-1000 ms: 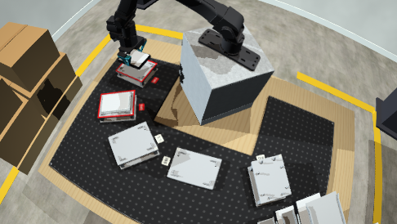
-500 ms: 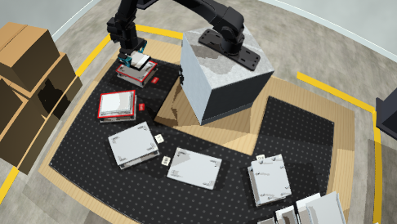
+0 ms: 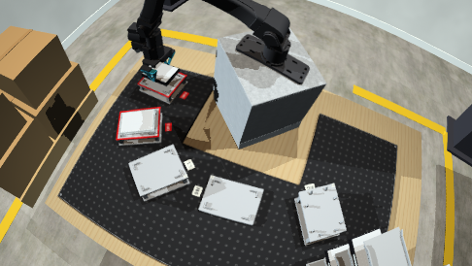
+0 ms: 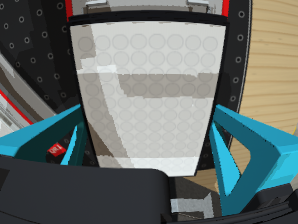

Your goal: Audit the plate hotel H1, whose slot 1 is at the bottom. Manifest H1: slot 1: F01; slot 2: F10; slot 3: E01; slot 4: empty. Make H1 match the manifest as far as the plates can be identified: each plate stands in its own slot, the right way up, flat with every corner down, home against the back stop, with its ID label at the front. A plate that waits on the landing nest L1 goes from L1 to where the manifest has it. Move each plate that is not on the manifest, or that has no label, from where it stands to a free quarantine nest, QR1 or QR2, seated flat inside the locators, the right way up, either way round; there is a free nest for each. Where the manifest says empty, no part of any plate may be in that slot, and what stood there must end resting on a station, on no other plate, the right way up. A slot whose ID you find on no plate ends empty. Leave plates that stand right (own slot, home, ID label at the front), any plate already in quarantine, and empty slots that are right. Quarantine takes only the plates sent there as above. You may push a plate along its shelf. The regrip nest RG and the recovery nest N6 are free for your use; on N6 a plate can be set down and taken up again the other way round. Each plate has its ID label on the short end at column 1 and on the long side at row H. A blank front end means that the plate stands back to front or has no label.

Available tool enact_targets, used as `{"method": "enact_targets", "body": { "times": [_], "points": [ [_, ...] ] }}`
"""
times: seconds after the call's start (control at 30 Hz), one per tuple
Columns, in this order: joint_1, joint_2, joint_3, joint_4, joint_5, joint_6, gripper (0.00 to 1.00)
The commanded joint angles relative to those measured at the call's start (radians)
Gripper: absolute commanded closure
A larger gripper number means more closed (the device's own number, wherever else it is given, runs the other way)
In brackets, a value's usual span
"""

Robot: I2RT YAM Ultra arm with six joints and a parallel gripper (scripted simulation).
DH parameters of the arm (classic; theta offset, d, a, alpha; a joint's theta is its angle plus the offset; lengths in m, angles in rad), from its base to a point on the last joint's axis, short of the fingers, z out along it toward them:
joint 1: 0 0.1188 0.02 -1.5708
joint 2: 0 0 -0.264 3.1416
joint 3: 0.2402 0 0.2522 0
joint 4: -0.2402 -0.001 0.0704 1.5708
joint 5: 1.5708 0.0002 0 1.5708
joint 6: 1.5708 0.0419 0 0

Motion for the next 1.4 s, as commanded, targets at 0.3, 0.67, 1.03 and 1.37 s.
{"method": "enact_targets", "body": {
  "times": [0.3, 0.67, 1.03, 1.37],
  "points": [
    [0.002, 0.007, 0.016, 0.014, -0.001, 0.004, 0.14],
    [0.004, 0.029, 0.025, 0.027, -0.001, 0.007, 0.14],
    [0.006, 0.047, 0.033, 0.038, -0.001, 0.009, 0.14],
    [0.008, 0.066, 0.044, 0.046, -0.002, 0.011, 0.14]
  ]
}}
